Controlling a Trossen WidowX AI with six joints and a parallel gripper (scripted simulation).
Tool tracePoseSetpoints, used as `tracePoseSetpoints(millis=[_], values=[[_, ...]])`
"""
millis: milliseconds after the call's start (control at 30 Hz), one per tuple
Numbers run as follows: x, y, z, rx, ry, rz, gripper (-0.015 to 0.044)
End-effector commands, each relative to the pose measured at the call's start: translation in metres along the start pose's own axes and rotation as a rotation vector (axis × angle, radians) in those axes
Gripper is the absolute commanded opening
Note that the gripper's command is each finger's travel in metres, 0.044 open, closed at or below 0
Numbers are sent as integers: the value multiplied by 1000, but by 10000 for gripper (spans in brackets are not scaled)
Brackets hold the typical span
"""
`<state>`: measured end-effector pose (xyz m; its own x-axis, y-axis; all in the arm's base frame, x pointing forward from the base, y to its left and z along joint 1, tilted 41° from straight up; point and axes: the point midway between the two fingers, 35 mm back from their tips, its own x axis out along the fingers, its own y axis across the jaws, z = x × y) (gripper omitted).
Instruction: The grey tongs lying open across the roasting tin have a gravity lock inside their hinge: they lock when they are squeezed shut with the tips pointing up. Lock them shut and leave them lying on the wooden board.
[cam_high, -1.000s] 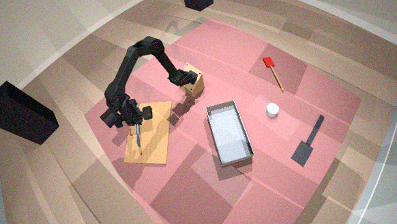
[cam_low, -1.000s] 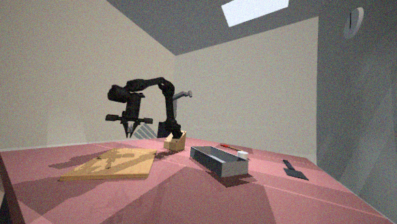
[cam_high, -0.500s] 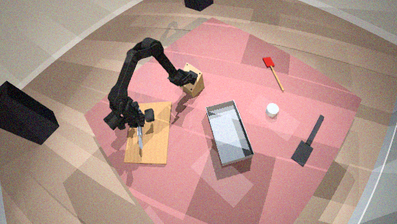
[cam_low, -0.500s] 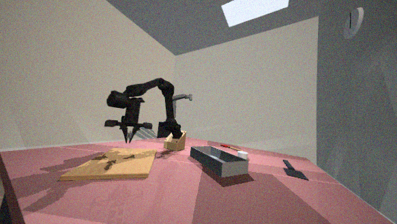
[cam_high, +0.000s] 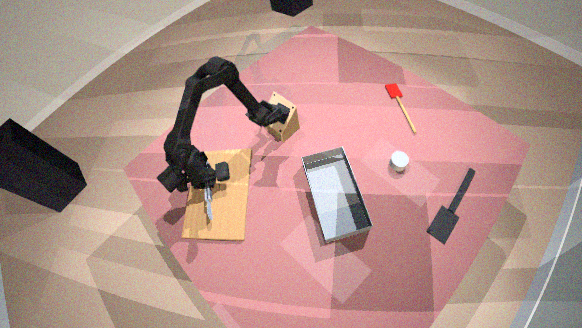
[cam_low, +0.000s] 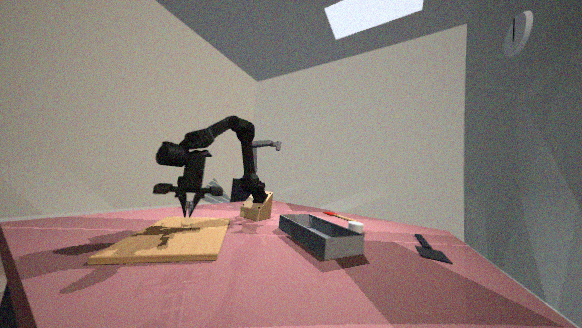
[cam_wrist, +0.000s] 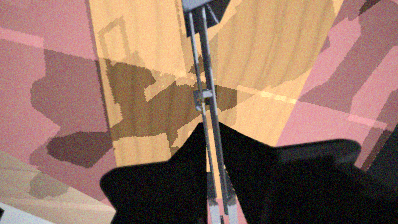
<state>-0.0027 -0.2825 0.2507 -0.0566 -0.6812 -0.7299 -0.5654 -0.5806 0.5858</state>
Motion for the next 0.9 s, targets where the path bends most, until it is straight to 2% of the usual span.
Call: tracePoseSetpoints(millis=[0,267,867], values=[[8,-2,1,-5,1,-6,-150],[12,-2,1,-5,1,-6,-150],[11,-2,2,0,-3,-4,323]])
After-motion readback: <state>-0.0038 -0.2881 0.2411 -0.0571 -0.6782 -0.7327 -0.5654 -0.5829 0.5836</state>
